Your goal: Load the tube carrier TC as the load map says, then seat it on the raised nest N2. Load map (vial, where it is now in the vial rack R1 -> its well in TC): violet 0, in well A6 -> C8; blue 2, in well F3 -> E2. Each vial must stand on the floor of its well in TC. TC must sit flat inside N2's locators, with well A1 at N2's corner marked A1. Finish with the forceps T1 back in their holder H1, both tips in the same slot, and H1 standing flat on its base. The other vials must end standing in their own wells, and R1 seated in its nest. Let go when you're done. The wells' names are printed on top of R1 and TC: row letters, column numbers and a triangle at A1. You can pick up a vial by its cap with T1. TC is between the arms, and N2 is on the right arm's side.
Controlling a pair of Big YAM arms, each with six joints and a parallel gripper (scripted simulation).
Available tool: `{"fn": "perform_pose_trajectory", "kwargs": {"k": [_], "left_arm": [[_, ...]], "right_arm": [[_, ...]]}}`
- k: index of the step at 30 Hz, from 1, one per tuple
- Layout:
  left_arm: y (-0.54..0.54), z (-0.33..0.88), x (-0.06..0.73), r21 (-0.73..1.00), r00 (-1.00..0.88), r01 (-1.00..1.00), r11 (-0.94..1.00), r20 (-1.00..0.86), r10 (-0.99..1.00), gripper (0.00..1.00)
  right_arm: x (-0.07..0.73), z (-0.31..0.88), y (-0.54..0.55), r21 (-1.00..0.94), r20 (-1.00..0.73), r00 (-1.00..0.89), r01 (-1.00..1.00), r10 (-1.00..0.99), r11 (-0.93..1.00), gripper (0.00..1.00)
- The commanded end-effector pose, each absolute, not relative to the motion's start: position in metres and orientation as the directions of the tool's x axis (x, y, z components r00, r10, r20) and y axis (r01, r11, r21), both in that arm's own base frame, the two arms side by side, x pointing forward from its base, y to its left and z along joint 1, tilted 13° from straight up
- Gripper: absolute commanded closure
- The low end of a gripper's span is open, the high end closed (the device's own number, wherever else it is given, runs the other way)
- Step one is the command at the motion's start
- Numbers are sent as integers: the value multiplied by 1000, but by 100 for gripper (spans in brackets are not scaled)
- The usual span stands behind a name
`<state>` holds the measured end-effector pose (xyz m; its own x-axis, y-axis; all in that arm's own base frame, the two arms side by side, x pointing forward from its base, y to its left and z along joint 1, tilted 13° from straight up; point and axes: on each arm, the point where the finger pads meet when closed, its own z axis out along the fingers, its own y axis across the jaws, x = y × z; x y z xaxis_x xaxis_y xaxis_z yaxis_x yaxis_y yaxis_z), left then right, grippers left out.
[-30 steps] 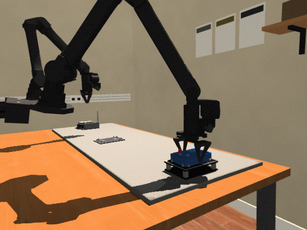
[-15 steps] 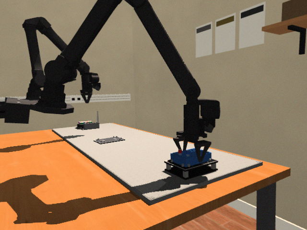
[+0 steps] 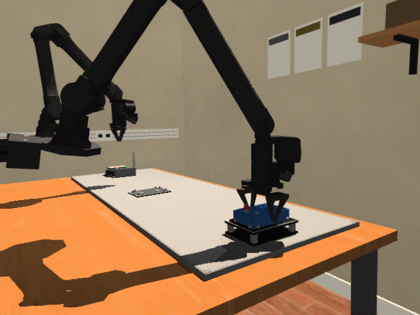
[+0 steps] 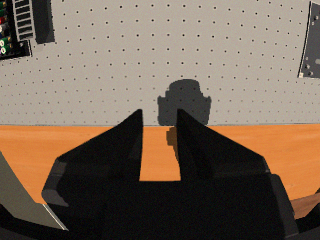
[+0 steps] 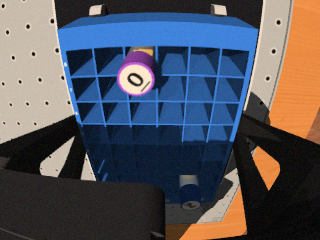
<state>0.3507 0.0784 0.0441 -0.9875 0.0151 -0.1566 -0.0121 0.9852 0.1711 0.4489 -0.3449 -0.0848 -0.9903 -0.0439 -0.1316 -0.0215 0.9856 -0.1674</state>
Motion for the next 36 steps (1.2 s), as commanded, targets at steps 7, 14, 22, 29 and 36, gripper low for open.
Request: {"fn": "perform_pose_trajectory", "kwargs": {"k": [7,14,22,29,36], "left_arm": [[79,43,348,170,-990,-19,985,-139,5,76],[79,43,348,170,-990,-19,985,-139,5,76],[79,43,348,170,-990,-19,985,-139,5,76],[79,43,348,170,-990,-19,985,-139,5,76],[79,43,348,170,-990,-19,985,-139,5,76]], "right_arm": [[468,-47,-365,-210,-183,-982,-17,-56,978,0],[468,-35,-361,-210,-184,-981,-17,-57,978,0],[459,-32,-351,-198,-170,-984,-20,-55,980,0],[451,-28,-342,-185,-155,-986,-24,-53,982,0],[451,-20,-339,-185,-156,-986,-24,-54,982,0]]}}
